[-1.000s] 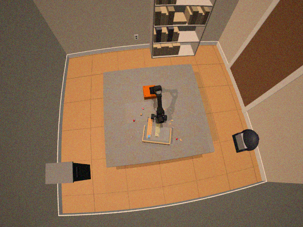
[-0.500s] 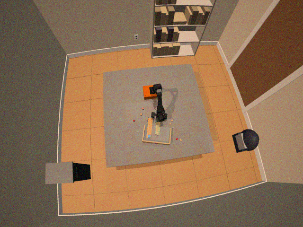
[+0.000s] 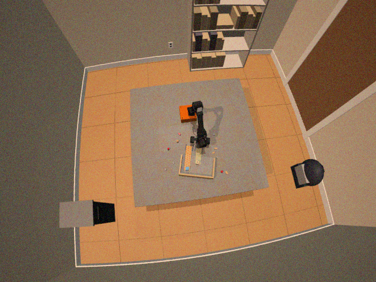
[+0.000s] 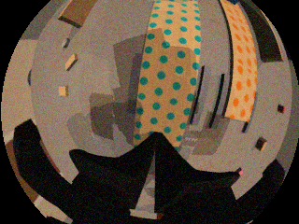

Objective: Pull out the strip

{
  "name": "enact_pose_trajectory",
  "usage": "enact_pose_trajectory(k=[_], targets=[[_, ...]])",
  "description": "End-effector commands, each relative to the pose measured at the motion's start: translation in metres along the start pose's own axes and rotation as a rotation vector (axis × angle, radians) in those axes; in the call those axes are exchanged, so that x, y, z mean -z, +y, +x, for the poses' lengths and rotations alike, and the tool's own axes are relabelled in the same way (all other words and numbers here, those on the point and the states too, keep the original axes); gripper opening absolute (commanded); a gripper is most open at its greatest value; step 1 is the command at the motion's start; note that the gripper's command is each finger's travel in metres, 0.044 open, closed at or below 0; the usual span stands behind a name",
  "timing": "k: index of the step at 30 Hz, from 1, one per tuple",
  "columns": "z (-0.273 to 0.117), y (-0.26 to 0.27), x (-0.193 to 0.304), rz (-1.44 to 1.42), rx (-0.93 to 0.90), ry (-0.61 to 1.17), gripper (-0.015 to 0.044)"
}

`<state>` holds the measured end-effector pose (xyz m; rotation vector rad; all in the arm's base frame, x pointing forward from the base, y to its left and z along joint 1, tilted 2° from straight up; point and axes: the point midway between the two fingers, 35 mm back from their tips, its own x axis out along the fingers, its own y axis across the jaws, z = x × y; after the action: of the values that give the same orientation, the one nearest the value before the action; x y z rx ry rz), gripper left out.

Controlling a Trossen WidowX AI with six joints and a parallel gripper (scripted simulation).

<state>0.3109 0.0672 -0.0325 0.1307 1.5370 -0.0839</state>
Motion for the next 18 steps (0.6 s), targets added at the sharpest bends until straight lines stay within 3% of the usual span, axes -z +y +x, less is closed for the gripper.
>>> enact_pose_trajectory(k=[1,18], targets=[[0.006,-0.002,0.016,0.001,0.007,0.03,0.0],[0.005,-0.001,0.039,0.001,0.007,0.032,0.0]])
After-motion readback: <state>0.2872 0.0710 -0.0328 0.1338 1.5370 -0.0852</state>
